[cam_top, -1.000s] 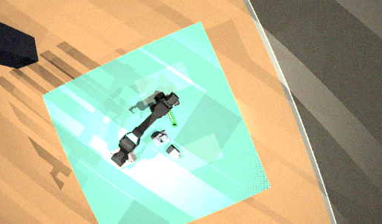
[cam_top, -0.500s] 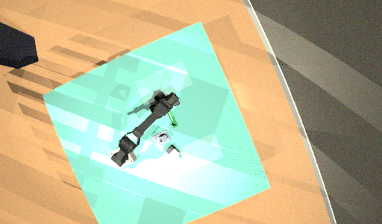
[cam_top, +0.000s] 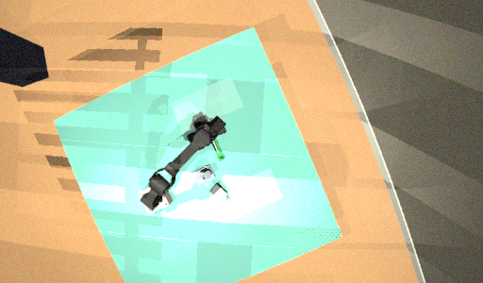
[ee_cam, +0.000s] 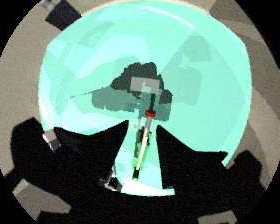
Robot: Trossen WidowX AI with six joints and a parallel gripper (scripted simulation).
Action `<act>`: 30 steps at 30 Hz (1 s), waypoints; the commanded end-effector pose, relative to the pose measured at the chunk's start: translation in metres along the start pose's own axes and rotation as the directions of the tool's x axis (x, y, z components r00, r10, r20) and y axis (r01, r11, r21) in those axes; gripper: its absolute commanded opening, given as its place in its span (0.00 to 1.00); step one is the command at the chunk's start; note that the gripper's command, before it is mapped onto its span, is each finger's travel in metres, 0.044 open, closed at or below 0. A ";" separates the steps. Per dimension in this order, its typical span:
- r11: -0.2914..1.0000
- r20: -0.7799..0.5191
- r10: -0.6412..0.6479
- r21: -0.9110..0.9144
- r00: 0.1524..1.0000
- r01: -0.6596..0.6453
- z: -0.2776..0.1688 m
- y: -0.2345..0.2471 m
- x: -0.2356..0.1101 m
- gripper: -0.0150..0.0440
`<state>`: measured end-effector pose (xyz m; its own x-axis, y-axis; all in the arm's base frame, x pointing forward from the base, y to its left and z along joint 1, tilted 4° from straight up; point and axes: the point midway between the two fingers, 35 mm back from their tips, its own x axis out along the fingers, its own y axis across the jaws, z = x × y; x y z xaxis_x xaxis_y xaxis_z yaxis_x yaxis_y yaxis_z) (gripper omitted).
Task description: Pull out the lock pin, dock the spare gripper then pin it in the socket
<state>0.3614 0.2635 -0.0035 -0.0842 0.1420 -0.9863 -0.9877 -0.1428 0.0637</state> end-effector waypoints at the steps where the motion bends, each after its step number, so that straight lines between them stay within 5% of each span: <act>1: 1.000 0.001 -0.002 0.000 1.000 0.002 0.002 0.000 -0.010 0.59; 20: 1.000 -0.014 0.030 0.003 0.999 -0.030 0.007 0.007 -0.048 0.59; 25: 0.999 -0.015 0.032 0.003 0.999 -0.032 0.006 0.007 -0.040 0.82; 30: 0.999 -0.056 -0.035 -0.005 0.998 0.034 -0.029 0.000 -0.087 0.59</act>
<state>0.3601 0.2492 0.0481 -0.1010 0.0994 -0.9899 -0.9839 -0.1577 0.0846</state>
